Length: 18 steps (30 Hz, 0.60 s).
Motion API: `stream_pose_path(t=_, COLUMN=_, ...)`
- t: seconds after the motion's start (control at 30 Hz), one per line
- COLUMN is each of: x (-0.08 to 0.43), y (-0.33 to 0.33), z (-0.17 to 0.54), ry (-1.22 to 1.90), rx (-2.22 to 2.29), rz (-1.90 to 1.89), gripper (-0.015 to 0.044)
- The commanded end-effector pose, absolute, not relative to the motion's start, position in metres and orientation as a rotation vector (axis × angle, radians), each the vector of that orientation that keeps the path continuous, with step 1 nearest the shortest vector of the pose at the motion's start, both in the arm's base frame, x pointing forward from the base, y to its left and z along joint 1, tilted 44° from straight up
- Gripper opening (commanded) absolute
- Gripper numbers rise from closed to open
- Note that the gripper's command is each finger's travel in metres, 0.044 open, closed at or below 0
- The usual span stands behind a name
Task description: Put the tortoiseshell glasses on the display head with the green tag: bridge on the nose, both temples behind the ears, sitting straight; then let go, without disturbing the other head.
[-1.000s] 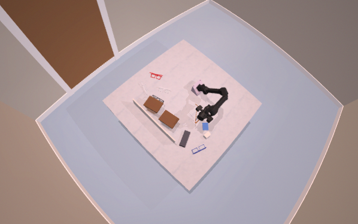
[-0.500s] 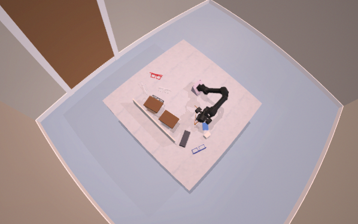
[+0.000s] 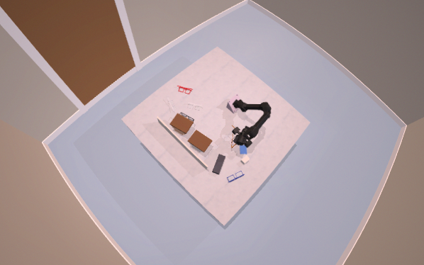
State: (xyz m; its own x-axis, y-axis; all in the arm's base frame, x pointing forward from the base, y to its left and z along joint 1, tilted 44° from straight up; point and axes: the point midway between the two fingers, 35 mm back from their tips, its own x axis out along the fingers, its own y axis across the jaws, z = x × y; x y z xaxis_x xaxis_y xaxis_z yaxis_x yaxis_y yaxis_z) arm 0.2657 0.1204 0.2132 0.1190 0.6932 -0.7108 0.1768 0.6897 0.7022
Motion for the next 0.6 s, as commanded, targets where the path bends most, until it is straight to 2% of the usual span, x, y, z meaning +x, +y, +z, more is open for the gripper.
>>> stream_pose_path(t=0.0, x=0.264, y=0.1219, z=0.2165, ry=1.425, rx=0.773, rz=0.436, gripper=0.0)
stream_pose_path(t=0.57, x=0.2567, y=0.1309, z=0.2241, ry=1.425, rx=0.774, rz=0.437, gripper=0.0)
